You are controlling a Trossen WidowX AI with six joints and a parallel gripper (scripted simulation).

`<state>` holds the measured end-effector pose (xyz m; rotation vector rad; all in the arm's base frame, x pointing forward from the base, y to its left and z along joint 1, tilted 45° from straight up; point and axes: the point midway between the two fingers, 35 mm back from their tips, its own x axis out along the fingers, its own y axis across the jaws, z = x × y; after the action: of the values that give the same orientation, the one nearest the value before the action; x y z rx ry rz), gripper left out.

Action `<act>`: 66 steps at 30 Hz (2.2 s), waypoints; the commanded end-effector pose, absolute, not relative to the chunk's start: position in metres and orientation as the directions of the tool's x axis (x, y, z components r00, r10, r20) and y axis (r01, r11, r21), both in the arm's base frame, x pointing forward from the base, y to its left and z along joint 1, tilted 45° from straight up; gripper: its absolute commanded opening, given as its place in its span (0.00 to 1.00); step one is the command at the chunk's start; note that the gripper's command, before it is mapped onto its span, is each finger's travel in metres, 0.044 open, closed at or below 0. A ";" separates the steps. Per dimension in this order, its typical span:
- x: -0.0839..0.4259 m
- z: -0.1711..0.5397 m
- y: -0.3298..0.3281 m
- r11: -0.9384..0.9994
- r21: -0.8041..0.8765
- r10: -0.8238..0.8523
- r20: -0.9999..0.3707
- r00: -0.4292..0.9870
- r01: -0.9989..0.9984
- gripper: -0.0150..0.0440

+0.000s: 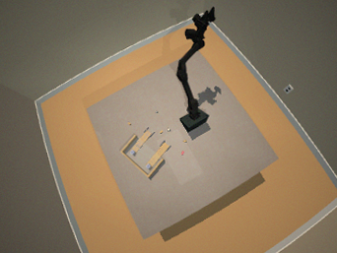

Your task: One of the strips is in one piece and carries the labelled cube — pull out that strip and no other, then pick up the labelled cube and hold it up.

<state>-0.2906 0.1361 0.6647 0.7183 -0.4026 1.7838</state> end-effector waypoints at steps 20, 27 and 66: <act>-0.210 0.542 0.345 0.217 -0.174 0.890 0.439 0.121 -0.961 0.93; -0.133 0.485 0.404 0.394 -0.266 0.894 0.335 0.299 -0.880 0.93; 0.323 0.149 0.185 0.773 -0.628 -0.145 -0.306 0.941 -0.085 0.93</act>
<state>0.3135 0.2256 0.1717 -0.6695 0.2726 0.0620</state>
